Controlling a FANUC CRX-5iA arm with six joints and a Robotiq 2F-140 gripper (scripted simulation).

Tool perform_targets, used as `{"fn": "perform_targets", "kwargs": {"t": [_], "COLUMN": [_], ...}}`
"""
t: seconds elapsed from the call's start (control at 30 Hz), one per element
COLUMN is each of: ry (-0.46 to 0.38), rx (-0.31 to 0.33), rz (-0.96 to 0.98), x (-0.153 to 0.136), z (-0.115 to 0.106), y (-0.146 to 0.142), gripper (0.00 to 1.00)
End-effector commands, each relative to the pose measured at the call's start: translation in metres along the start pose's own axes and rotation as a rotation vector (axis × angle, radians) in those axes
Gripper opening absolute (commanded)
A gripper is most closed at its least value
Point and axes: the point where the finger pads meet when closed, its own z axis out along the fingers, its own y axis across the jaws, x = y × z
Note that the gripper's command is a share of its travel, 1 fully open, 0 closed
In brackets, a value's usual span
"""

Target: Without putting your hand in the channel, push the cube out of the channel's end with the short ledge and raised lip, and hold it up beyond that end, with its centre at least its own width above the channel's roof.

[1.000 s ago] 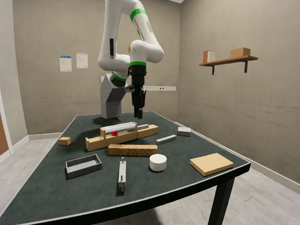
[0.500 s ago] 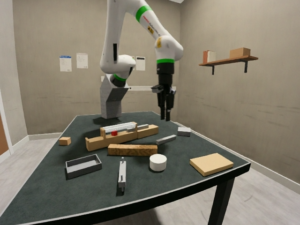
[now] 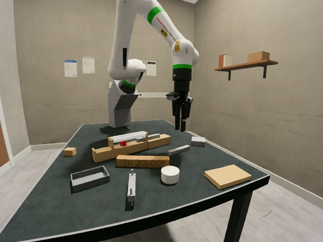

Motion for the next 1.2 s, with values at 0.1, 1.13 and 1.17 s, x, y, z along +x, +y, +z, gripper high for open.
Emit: {"fn": "perform_targets", "kwargs": {"t": [0.1, 1.13, 1.17], "ry": [0.000, -0.001, -0.001], "rx": [0.002, 0.001, 0.001], "rz": [0.000, 0.000, 0.000], "x": [0.000, 0.000, 0.000], "z": [-0.001, 0.088, 0.088], "y": [-0.001, -0.002, -0.002], "gripper": [0.30, 0.30, 0.30]}}
